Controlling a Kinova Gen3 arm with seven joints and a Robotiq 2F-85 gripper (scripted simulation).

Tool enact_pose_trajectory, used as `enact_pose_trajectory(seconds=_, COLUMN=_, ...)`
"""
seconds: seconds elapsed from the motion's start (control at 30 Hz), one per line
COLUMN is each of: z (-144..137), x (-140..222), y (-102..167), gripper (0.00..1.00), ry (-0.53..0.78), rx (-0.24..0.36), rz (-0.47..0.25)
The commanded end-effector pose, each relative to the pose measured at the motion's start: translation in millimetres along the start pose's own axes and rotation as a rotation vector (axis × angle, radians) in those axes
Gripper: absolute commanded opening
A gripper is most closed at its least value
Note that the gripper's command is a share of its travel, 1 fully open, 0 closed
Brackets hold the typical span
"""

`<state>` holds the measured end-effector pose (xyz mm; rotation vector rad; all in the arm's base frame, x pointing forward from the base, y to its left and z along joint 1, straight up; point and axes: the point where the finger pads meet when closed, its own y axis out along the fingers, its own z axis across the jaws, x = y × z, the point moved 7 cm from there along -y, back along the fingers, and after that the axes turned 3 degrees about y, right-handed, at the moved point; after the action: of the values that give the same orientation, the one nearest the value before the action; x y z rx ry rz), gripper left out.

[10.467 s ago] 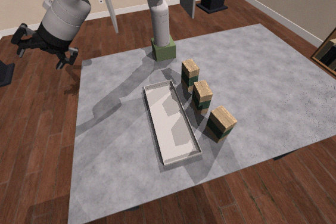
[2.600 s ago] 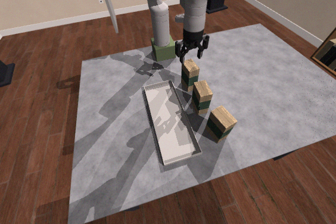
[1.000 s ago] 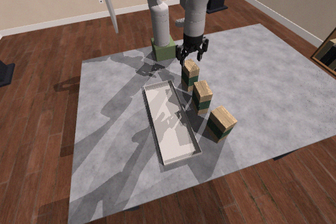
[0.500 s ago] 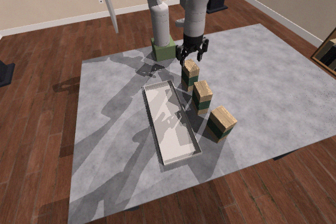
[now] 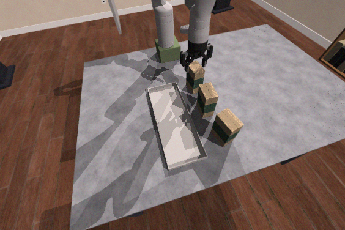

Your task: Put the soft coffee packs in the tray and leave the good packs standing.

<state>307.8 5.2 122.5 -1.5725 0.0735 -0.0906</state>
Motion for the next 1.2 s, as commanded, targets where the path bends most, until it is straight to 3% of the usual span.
enact_pose_trajectory(seconds=0.0, z=2.1, x=-2.0, y=6.7, gripper=0.85, ry=-0.006, rx=0.004, rz=0.008)
enact_pose_trajectory(seconds=1.17, z=2.1, x=-2.1, y=16.6, gripper=0.85, ry=-0.006, rx=0.004, rz=0.008)
